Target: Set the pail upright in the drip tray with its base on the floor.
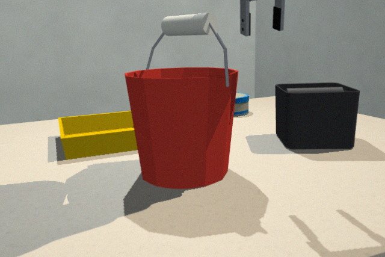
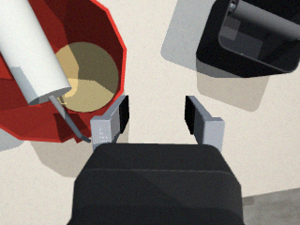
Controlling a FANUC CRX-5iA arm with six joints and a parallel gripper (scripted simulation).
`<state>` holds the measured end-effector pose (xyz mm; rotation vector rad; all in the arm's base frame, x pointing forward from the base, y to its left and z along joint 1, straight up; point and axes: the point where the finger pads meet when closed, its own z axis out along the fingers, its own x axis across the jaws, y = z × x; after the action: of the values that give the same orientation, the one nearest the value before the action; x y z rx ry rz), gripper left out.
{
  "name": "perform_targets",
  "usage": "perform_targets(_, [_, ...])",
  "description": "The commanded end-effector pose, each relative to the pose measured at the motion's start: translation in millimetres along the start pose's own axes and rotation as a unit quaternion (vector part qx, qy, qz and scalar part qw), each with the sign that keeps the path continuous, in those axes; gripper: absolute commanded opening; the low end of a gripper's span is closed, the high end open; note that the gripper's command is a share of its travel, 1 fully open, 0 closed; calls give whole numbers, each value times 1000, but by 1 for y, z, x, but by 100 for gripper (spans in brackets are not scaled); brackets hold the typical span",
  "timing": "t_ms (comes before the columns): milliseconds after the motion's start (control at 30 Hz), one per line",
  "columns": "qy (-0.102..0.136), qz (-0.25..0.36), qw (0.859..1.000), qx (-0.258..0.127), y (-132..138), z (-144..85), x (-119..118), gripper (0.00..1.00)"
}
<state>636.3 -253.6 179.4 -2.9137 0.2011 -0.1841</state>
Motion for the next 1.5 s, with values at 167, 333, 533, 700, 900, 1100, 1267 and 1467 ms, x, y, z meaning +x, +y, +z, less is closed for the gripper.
perform_targets(167, [-73,-198,973,-94,-75,-69,-89,100])
perform_targets(333, [-79,-212,969,-100,-78,-75,-95,100])
perform_targets(533, [-79,-212,969,-100,-78,-75,-95,100])
perform_targets(700, [-79,-212,969,-100,-78,-75,-95,100])
perform_targets(900, [-79,-212,969,-100,-78,-75,-95,100])
perform_targets(1100, [-79,-212,969,-100,-78,-75,-95,100])
perform_targets(1267, [-79,-212,969,-100,-78,-75,-95,100])
perform_targets(1467, [-79,-212,969,-100,-78,-75,-95,100])
